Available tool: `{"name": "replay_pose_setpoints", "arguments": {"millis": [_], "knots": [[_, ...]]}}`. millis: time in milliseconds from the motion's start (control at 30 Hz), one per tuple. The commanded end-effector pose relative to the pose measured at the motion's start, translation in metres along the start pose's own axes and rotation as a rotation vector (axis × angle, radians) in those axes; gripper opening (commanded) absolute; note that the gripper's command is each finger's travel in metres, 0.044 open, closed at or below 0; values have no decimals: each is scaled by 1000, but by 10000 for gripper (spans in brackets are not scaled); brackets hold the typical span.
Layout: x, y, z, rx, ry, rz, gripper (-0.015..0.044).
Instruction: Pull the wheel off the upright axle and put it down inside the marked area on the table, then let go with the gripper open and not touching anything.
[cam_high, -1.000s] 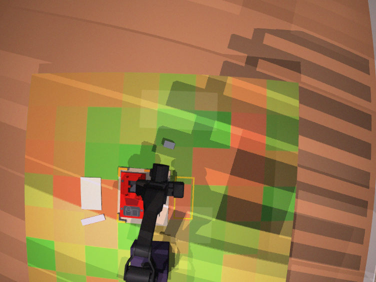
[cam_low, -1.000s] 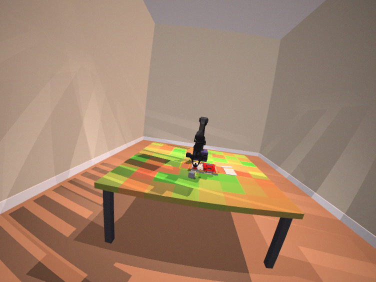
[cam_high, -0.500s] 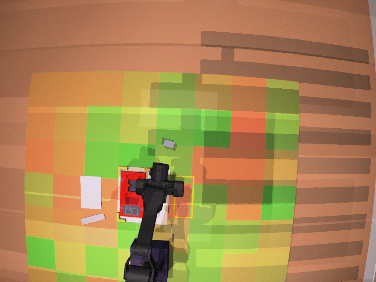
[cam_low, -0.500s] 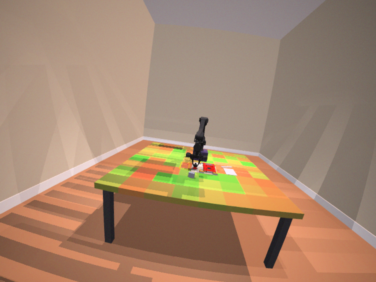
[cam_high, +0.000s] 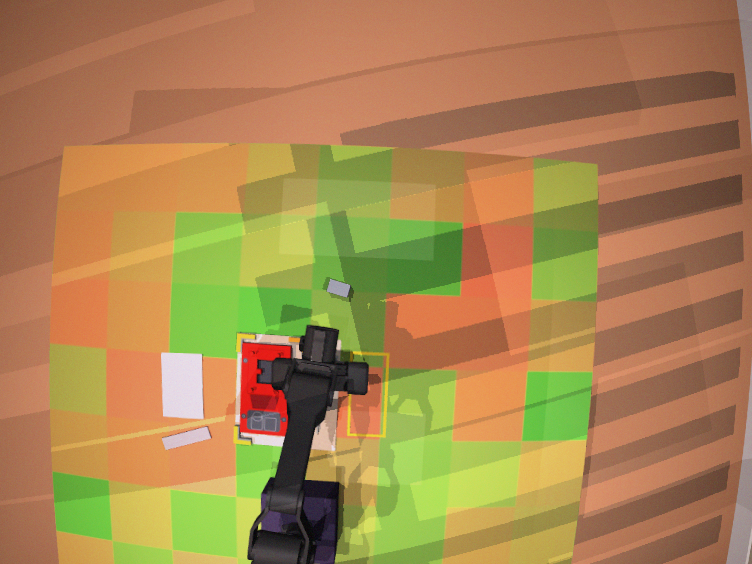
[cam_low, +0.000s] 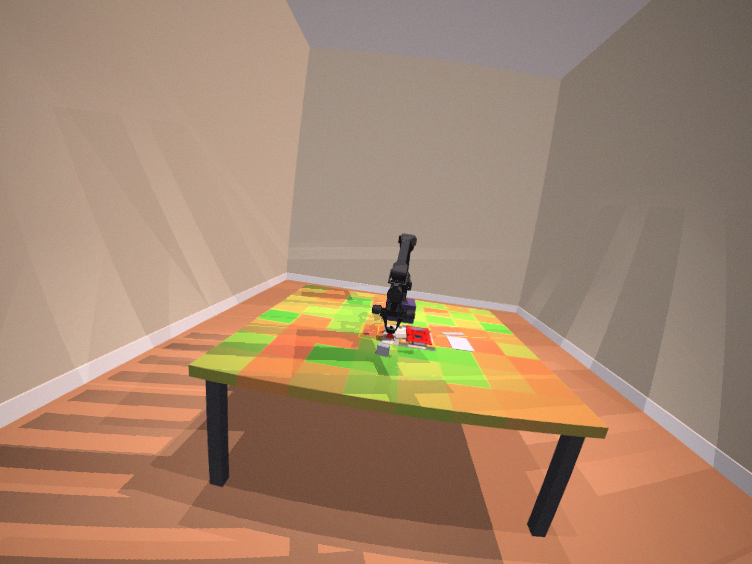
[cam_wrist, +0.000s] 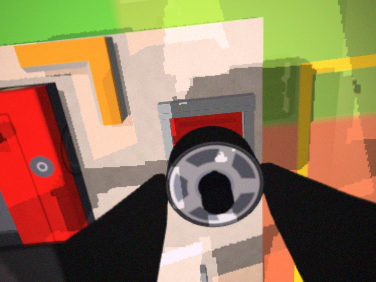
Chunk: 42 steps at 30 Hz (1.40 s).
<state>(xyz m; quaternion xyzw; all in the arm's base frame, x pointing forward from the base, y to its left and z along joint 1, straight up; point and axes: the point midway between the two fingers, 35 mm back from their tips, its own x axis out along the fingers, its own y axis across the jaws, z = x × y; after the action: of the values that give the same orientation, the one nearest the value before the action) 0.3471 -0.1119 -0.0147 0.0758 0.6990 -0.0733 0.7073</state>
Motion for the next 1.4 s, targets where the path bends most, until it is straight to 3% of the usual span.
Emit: {"name": "replay_pose_setpoints", "arguments": {"millis": [0, 1367], "knots": [[-5, 0, 0, -1, -3, -1, 0], [-19, 0, 0, -3, -6, -2, 0]]}}
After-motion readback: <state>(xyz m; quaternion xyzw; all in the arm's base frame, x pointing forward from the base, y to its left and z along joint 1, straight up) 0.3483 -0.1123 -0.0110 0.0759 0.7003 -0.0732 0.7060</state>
